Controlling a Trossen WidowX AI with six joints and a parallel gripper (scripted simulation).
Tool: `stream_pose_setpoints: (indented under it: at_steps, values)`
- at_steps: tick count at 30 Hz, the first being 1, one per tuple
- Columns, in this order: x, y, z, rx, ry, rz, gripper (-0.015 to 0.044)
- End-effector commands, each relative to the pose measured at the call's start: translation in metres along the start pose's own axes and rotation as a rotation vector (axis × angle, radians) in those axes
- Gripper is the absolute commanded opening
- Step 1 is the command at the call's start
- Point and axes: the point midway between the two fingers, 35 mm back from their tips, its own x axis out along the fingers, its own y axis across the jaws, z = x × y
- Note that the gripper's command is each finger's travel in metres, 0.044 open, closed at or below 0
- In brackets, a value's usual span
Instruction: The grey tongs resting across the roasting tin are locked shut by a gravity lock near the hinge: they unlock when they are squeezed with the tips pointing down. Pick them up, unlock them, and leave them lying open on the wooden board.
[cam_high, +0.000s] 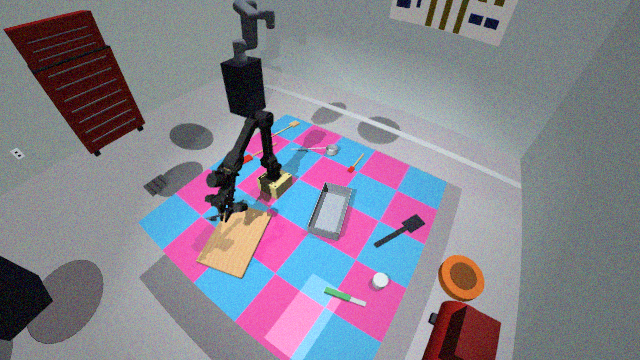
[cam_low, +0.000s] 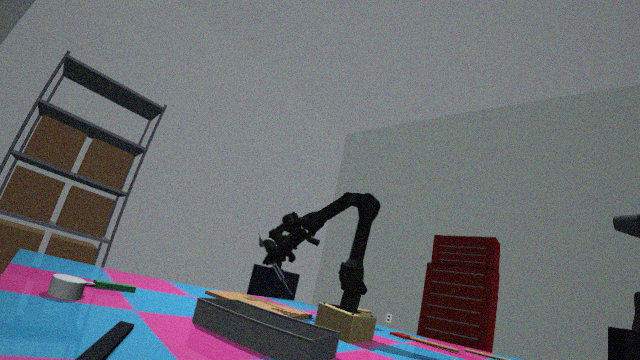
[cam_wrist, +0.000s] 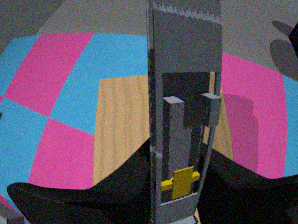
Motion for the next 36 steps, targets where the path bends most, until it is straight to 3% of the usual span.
stream_pose_setpoints:
  at_steps: [1,36]
  values:
    - [0.002,0.000,0.006,-0.006,0.040,-0.005,-0.0150]
    - [0.023,0.003,-0.018,-0.034,0.618,-0.027,-0.0150]
